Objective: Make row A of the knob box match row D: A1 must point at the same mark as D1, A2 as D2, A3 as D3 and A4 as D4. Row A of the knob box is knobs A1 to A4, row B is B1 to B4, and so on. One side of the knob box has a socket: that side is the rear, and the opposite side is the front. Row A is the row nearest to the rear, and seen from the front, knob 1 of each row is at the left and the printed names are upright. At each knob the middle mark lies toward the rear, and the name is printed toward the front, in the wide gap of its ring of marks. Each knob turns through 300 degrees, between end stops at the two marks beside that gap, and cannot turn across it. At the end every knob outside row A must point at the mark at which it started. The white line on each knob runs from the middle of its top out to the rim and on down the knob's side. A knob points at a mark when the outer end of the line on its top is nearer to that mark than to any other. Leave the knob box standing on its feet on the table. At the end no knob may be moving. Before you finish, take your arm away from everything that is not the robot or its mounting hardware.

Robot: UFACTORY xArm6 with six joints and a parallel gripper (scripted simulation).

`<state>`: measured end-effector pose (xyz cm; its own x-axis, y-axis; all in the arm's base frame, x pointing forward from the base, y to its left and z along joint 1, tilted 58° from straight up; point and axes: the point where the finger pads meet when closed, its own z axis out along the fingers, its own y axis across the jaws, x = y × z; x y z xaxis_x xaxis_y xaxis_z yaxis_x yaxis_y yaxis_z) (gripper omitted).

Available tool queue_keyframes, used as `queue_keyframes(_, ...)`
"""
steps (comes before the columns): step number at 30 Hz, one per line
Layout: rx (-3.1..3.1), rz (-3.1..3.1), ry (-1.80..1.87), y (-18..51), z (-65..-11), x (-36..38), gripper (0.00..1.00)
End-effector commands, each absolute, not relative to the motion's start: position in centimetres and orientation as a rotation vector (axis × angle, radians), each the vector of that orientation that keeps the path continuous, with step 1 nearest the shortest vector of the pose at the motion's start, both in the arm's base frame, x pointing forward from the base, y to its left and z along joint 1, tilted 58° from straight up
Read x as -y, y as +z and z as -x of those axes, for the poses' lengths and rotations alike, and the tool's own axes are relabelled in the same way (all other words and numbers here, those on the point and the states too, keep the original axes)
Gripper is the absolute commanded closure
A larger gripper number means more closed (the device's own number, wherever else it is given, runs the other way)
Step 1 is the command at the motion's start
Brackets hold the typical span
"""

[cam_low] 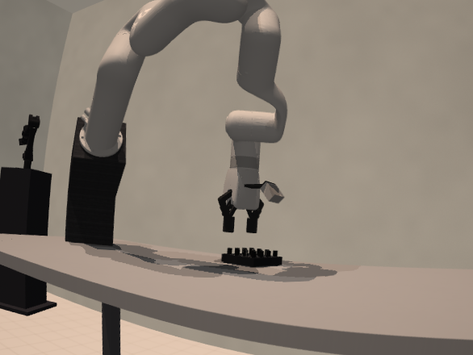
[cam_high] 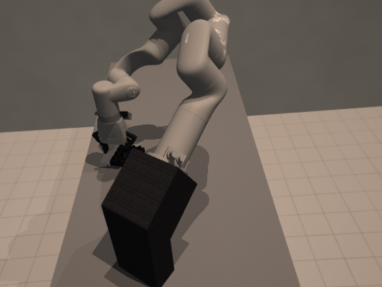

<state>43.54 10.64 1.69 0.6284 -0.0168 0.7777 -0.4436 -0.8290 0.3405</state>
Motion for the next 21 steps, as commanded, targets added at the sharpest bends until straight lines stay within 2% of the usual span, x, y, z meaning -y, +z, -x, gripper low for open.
queue_keyframes(1, 0.360, -2.341, 1.112, 1.73, -43.55, -10.74, 0.00)
queue_keyframes(21, 0.361, -2.341, 1.113, 1.93, -43.46, -10.70, 0.00)
